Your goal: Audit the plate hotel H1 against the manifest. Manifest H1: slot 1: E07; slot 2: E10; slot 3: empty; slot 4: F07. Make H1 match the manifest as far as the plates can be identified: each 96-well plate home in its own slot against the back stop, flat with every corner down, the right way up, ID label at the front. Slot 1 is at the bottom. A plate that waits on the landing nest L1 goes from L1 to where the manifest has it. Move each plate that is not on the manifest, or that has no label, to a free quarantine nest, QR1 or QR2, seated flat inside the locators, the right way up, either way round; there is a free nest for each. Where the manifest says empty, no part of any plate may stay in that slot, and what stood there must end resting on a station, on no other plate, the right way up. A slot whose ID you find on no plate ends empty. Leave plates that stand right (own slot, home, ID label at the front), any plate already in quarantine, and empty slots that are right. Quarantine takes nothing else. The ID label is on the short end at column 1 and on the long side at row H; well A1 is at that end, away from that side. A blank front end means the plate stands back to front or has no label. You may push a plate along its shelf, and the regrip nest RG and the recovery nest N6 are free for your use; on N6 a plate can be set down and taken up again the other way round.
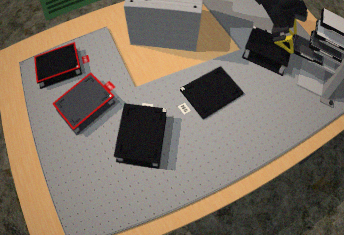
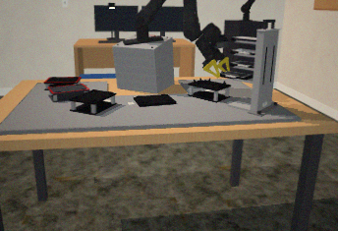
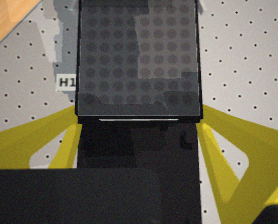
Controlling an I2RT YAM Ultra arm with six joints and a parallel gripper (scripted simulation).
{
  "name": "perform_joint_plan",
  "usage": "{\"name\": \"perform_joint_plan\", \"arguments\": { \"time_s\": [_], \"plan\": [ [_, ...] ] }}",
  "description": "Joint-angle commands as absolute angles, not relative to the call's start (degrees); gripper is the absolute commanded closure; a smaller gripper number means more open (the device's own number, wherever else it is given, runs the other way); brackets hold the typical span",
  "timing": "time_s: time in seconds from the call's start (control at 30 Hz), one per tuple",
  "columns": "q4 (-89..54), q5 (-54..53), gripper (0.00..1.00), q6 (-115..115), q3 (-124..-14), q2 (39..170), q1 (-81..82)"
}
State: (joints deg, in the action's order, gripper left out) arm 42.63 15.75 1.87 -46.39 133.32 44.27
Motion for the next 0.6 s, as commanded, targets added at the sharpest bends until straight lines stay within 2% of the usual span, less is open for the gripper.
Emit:
{"name": "perform_joint_plan", "arguments": {
  "time_s": [0.0, 0.57],
  "plan": [
    [44.2, 16.28, 0.14, 2.26, -45.07, 131.18, 45.11],
    [47.7, 16.88, 0.14, 2.92, -40.29, 130.1, 45.92]
  ]
}}
